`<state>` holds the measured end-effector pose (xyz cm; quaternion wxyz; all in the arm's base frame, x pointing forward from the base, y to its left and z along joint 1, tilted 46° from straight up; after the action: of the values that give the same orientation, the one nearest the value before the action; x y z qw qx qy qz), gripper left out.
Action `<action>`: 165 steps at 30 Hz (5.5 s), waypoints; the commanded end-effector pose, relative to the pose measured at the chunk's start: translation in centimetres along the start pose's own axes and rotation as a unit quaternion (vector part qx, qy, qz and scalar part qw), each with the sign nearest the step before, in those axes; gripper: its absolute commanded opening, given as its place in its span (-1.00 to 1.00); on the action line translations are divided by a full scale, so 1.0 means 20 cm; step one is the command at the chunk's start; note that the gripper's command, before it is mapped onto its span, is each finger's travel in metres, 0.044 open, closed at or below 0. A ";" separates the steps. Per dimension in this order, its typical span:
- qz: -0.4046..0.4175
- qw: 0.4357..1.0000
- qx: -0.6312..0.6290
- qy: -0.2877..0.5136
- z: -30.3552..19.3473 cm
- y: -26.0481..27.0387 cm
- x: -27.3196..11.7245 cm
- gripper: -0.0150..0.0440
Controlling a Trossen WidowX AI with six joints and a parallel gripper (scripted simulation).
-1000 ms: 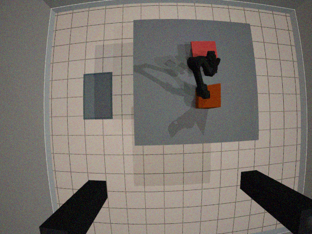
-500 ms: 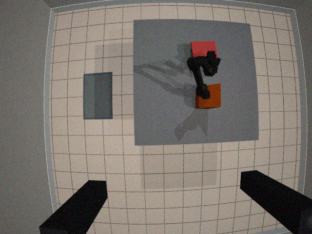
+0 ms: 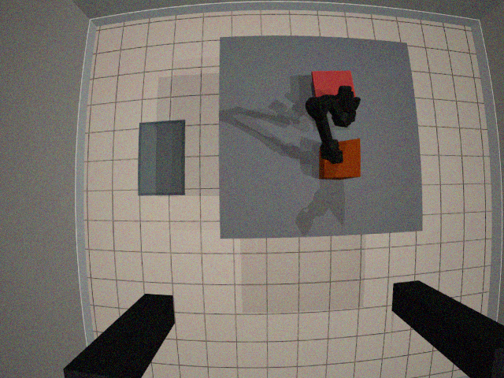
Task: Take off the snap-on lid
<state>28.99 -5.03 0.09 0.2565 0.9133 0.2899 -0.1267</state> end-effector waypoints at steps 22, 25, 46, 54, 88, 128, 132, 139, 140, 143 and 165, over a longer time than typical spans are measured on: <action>0.001 1.000 -0.001 0.001 0.00 0.02 -0.02 -0.49; 0.002 1.000 0.000 0.000 0.00 0.02 -0.02 -0.49; 0.002 1.000 0.000 0.000 0.00 0.03 -0.01 -0.49; 0.002 1.000 0.000 0.000 0.00 0.03 -0.01 -0.49; 0.002 1.000 0.000 0.001 -0.01 0.04 0.00 -0.49; 0.002 1.000 -0.001 0.001 -0.02 0.08 -0.02 -0.49; 0.002 1.000 -0.001 0.000 -0.02 0.10 -0.04 -0.49; 0.002 1.000 -0.001 0.000 -0.03 0.14 -0.06 -0.49; 0.002 1.000 -0.001 0.000 -0.03 0.15 -0.06 -0.49; 0.002 1.000 -0.001 0.000 -0.04 0.17 -0.07 -0.49; 0.002 1.000 -0.002 0.000 -0.08 0.31 -0.12 -0.49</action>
<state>30.52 -9.14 4.14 0.2543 0.9134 0.2899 -0.1302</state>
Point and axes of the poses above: the point midway between the two fingers, 35 mm back from their tips, its own x axis out along the fingers, its own y axis across the jaws, z = x × y, the point moved 5 cm from there along -x, back along the fingers, and after that the axes turned 14 degrees about x, right-handed, at the moved point
